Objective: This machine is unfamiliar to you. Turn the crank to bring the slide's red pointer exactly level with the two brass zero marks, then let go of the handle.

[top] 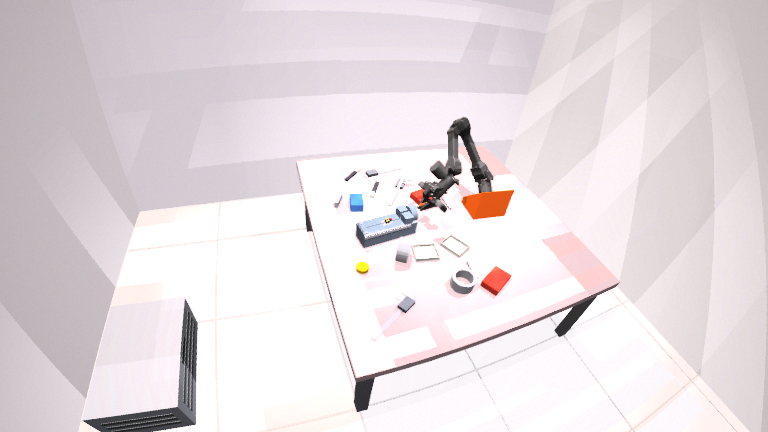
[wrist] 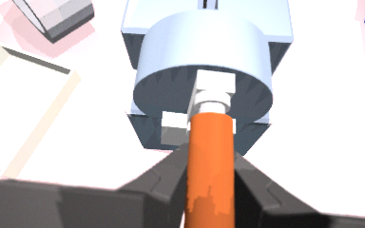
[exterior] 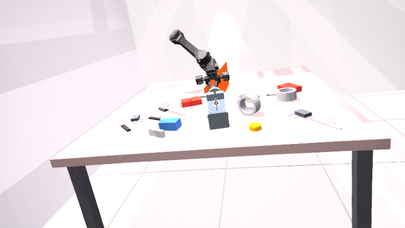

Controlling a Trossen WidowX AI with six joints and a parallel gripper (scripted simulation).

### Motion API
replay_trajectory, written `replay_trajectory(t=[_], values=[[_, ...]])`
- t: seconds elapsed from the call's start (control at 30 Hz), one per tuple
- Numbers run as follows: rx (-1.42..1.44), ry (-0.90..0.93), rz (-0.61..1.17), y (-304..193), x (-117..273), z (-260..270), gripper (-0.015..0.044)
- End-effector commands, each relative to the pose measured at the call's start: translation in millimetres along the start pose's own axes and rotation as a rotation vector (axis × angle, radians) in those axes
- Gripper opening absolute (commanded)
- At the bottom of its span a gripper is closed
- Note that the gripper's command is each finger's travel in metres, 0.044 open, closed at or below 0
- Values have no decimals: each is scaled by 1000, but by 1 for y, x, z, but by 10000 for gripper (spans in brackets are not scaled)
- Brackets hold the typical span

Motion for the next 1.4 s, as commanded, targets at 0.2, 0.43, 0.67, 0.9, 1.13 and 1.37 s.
replay_trajectory(t=[0.2,0.43,0.67,0.9,1.13,1.37], values=[[14,22,-7,0,1,10,0],[14,22,-7,0,0,12,0],[14,22,-7,-1,0,14,0],[14,22,-7,-1,-1,16,0],[14,23,-7,-2,-2,18,0],[14,23,-7,-3,-3,21,0]])
Point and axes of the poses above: the point midway between the two fingers, 35 mm back from their tips, its own x axis back along the fingers, its own z axis across the jaws, y = z × x, the point moved 3 cm from there along x, back along the fingers, and after that the axes turned 2 degrees about x, right-handed, at the moved point
